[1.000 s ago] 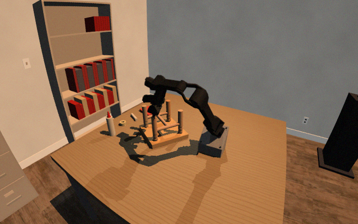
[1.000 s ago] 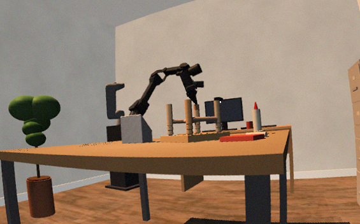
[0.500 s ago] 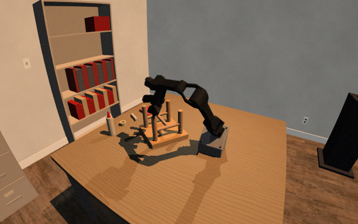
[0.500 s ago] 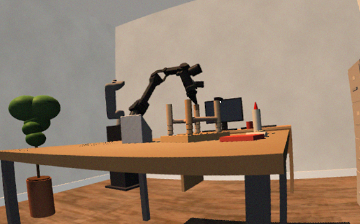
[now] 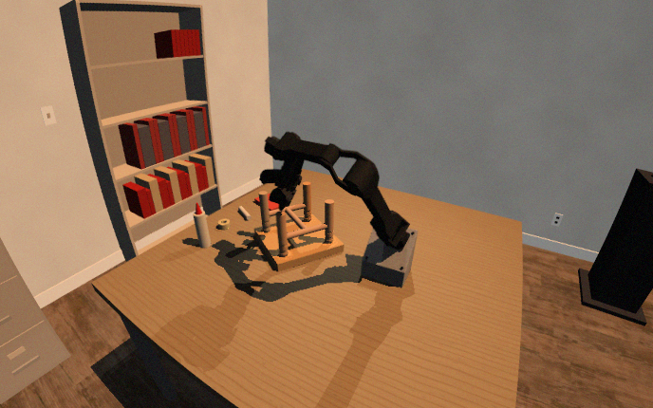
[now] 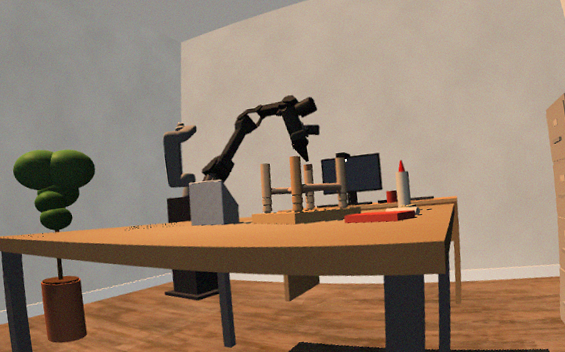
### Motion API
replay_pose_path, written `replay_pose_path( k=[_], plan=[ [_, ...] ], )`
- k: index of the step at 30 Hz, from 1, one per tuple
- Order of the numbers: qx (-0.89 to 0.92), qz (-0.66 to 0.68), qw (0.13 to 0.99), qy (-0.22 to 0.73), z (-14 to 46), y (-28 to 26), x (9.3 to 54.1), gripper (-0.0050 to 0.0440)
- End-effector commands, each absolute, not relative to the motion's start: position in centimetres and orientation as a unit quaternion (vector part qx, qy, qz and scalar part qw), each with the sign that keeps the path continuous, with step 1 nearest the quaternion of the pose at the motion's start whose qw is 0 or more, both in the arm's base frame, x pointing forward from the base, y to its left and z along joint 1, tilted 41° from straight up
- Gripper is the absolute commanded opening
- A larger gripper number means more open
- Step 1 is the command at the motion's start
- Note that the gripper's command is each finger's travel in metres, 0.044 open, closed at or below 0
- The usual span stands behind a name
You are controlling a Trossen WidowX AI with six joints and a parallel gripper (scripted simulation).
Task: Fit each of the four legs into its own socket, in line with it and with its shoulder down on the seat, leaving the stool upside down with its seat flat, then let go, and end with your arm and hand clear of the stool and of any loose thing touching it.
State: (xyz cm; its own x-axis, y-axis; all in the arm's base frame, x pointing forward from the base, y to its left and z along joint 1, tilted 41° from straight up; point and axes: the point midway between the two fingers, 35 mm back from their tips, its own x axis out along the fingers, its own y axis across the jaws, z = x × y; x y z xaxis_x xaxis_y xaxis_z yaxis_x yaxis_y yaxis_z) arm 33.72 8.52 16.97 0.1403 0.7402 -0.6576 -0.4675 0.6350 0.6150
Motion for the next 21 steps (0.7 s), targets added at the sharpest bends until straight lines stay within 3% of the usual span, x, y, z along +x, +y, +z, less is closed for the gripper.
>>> replay_pose_path(
  k=[1,12,21],
  plan=[
    [0.131,0.407,0.746,0.51,17.5,8.3,33.9,0.0],
    [0.136,0.403,0.747,0.511,18.0,7.5,34.1,0.0],
    [0.195,0.316,0.739,0.562,13.6,1.4,38.8,0.0]
  ],
)
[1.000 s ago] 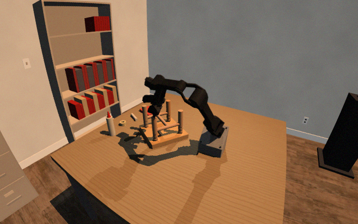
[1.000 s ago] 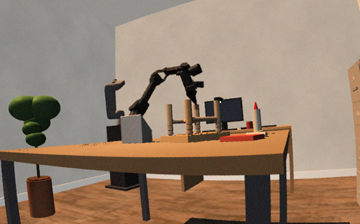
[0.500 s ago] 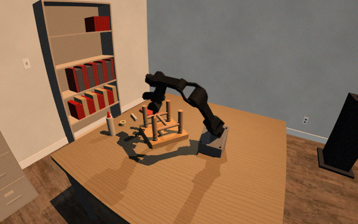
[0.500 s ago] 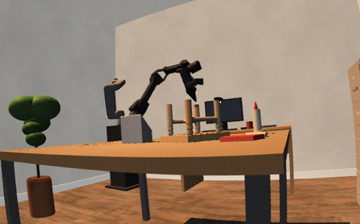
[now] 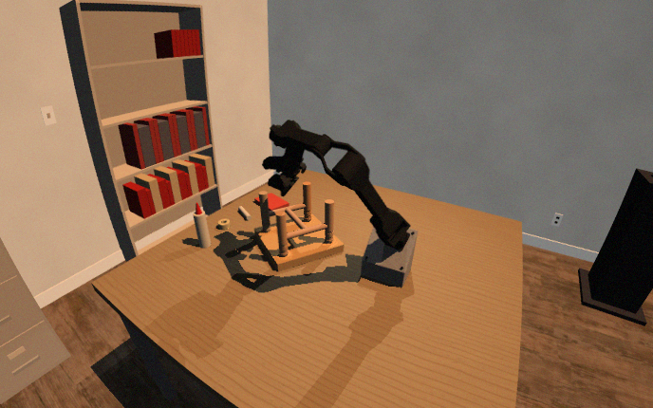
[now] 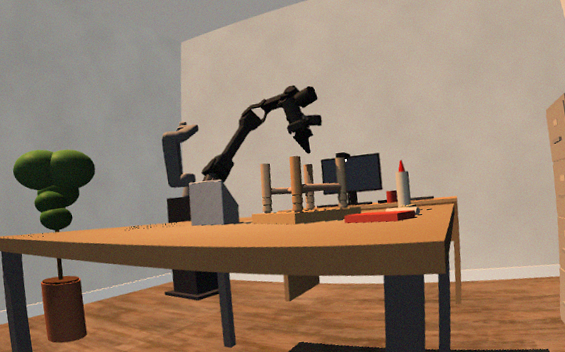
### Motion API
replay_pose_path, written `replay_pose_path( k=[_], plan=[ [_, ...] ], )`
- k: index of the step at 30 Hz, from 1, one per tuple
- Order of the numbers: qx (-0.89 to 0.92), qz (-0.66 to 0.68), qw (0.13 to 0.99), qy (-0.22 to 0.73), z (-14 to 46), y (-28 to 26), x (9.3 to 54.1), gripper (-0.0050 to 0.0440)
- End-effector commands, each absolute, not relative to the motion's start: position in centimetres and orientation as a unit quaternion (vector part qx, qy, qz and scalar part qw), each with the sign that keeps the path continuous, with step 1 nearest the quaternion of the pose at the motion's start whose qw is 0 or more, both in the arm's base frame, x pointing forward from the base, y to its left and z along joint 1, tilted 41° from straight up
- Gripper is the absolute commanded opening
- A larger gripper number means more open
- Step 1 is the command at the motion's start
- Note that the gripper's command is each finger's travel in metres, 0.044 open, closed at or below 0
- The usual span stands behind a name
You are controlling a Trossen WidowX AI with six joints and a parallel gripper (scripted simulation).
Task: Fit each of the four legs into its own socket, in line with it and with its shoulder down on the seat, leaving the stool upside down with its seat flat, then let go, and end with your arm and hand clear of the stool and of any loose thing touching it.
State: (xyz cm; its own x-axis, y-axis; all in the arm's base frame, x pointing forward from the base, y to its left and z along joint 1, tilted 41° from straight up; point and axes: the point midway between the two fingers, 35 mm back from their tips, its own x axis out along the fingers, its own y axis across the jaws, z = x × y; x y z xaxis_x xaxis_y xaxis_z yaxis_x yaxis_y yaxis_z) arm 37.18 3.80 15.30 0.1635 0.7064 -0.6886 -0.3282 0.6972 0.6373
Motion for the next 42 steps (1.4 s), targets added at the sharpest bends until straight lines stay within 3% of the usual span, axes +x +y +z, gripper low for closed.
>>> replay_pose_path(
  k=[1,18,42],
  plan=[
    [0.201,0.307,0.737,0.567,13.0,0.7,39.2,0.0],
    [0.3,0.172,0.695,0.63,3.3,-10.4,42.1,0.0],
    [0.3,0.172,0.695,0.63,0.8,-8.3,41.7,0.0]
  ],
)
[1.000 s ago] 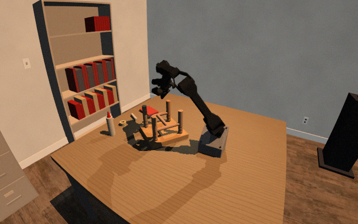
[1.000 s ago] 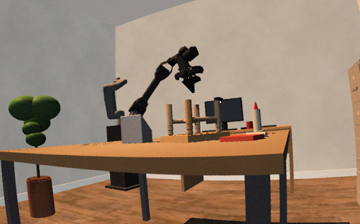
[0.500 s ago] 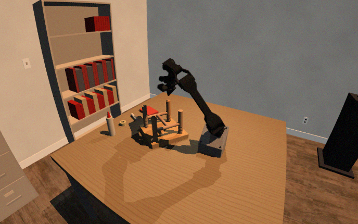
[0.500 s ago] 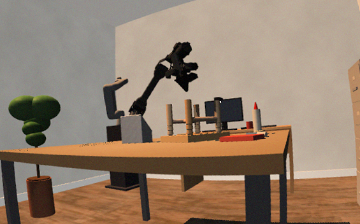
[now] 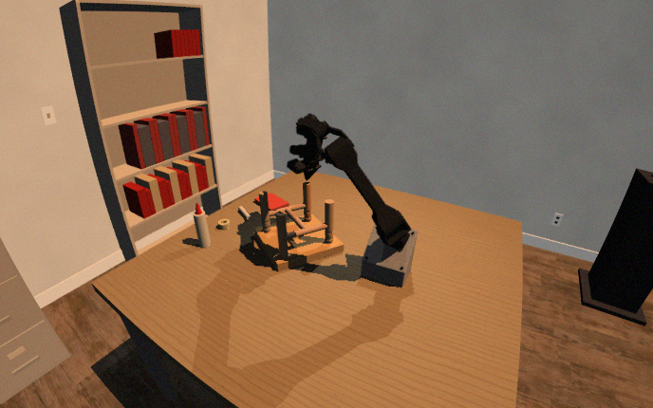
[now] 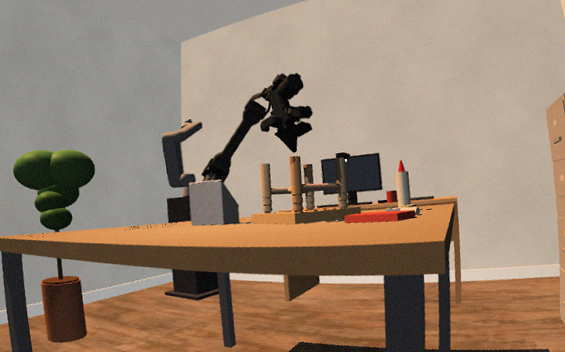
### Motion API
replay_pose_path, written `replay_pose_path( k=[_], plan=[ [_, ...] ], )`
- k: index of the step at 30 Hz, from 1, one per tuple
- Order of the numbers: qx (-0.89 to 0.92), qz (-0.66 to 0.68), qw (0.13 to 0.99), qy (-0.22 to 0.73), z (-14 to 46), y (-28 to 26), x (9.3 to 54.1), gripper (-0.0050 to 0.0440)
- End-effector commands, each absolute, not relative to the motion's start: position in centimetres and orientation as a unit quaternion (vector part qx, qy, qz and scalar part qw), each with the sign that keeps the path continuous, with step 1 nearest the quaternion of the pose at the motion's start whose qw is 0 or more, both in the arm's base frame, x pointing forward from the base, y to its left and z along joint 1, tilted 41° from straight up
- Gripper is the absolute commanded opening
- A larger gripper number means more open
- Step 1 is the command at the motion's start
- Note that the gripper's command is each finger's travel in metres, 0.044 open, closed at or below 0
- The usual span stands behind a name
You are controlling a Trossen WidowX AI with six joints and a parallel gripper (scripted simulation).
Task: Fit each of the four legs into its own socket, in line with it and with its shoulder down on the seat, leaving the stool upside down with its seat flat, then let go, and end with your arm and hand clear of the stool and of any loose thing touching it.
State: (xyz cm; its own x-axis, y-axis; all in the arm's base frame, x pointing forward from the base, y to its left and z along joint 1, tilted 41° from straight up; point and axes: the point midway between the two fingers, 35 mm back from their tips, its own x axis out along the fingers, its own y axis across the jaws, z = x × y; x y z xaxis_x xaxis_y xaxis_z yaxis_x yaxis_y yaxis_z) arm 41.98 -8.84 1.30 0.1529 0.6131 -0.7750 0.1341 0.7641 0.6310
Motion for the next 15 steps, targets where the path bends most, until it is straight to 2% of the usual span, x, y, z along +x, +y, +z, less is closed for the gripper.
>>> replay_pose_path(
  k=[1,15],
  plan=[
    [0.3,0.172,0.695,0.63,0.71,-8.2,41.72,0.0],
    [0.3,0.172,0.695,0.63,-0.01,-7.6,41.66,0.0]
  ],
)
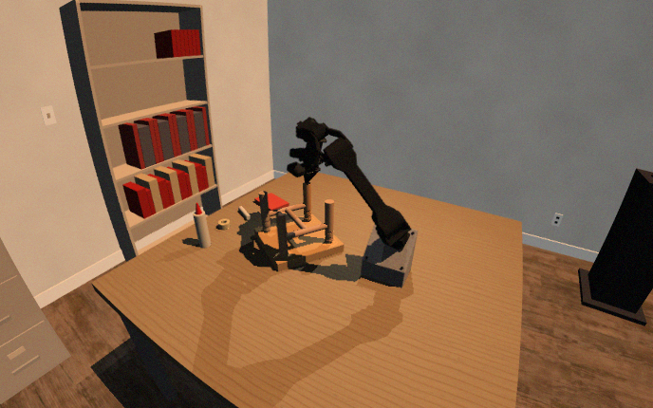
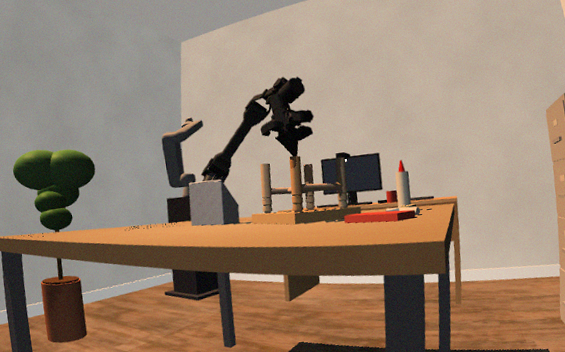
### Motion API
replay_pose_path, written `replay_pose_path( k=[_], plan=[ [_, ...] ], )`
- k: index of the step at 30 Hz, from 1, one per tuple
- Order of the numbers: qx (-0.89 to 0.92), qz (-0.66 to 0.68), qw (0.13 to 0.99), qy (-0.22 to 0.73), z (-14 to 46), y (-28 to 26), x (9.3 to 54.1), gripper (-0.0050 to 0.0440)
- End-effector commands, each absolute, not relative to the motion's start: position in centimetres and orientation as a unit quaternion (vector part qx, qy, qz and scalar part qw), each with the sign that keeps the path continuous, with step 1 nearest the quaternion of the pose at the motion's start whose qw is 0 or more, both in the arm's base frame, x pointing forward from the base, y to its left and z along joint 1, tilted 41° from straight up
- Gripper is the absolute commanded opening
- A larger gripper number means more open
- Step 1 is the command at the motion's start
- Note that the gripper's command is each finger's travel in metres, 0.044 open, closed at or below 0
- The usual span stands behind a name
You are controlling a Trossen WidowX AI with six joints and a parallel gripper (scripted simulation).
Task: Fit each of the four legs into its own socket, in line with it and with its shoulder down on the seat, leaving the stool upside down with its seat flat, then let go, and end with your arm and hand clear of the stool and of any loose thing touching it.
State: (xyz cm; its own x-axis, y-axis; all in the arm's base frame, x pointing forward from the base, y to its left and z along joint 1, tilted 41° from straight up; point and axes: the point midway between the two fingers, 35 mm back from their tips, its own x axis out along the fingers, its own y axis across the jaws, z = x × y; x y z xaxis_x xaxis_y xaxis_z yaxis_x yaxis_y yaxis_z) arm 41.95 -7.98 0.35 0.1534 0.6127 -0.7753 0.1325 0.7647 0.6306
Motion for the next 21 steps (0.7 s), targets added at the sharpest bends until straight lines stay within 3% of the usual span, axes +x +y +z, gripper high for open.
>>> replay_pose_path(
  k=[1,21],
  plan=[
    [0.3,0.172,0.695,0.63,-0.09,-7.54,41.65,0.0],
    [0.3,0.171,0.697,0.629,-0.06,-7.65,41.78,0.0]
  ],
)
